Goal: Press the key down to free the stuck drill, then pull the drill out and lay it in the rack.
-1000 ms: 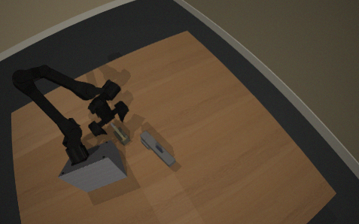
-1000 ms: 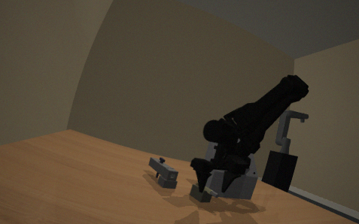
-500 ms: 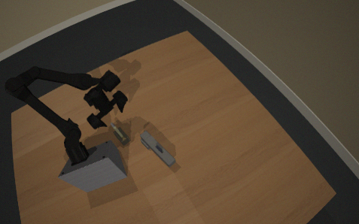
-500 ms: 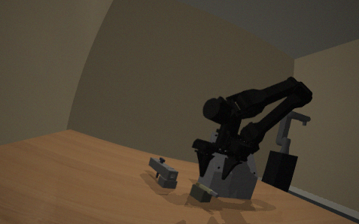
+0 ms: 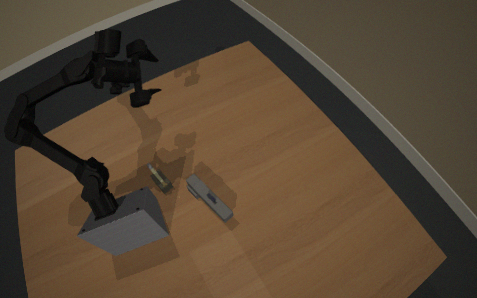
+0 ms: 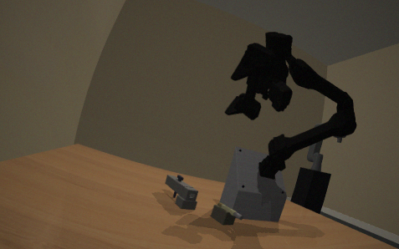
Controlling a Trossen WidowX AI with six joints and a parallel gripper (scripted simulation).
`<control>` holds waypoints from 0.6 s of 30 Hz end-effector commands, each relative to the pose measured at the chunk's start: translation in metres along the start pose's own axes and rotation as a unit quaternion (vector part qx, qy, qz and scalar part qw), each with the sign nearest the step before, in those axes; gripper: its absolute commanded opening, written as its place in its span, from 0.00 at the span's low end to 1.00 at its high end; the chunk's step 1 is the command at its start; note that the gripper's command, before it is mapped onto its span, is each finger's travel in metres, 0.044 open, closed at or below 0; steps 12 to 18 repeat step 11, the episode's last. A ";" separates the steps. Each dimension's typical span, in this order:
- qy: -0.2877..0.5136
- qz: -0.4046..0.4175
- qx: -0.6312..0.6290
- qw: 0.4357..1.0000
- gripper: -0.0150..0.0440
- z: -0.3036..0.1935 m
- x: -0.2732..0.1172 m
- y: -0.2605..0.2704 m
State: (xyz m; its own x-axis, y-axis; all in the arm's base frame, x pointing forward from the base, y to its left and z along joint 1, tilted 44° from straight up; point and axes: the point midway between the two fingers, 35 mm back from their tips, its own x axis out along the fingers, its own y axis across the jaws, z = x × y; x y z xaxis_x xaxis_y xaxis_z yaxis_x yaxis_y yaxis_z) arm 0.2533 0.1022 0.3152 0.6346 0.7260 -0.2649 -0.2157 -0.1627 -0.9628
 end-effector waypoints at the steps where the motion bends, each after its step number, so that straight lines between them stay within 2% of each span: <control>1: 0.054 -0.063 -0.115 0.990 1.00 -0.005 -0.038 -0.054; 6: 0.136 -0.114 -0.257 0.950 1.00 0.003 -0.088 -0.112; 11: 0.217 -0.133 -0.400 0.880 1.00 0.032 -0.134 -0.161; 18: 0.217 -0.133 -0.400 0.880 1.00 0.032 -0.134 -0.161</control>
